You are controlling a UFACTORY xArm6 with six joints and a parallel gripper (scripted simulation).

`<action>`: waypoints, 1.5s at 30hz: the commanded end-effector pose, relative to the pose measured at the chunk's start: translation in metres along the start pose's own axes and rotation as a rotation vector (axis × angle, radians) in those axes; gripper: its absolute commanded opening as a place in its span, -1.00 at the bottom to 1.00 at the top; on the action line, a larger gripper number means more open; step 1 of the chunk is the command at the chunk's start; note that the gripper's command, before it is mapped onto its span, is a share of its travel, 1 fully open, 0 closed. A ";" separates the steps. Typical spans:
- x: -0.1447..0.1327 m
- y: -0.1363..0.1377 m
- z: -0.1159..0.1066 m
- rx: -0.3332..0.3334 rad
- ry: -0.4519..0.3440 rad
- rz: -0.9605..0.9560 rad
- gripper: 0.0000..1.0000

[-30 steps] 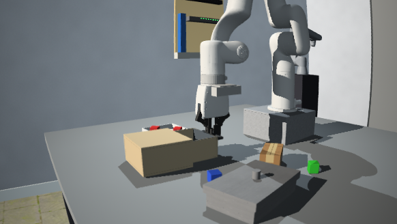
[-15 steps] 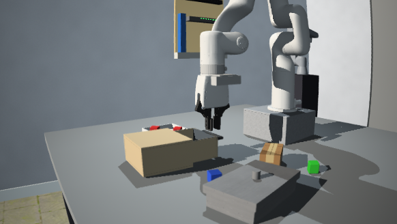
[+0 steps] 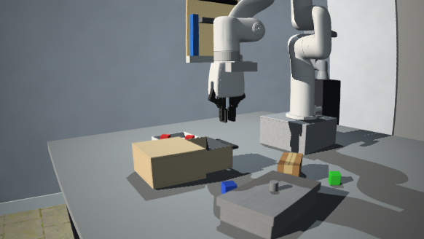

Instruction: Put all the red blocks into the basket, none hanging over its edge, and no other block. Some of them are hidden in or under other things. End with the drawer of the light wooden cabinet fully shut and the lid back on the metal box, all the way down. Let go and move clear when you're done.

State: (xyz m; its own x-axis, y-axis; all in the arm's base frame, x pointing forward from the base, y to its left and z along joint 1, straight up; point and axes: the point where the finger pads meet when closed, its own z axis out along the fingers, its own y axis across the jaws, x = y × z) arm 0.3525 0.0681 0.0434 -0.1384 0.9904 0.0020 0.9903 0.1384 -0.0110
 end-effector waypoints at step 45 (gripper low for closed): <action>0.001 0.042 -0.041 -0.004 -0.009 -0.740 -0.51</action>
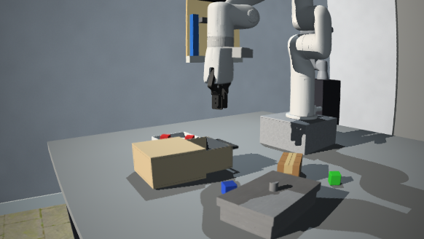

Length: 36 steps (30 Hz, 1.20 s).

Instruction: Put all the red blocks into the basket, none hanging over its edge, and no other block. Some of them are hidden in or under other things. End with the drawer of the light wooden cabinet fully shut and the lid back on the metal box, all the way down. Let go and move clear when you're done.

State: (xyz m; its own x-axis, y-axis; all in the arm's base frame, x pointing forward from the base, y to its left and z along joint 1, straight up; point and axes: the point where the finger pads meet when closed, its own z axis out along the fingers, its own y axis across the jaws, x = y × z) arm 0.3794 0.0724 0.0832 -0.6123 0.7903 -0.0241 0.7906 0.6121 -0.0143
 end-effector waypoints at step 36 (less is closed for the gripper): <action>-0.023 0.042 0.001 -0.022 0.023 -1.000 0.19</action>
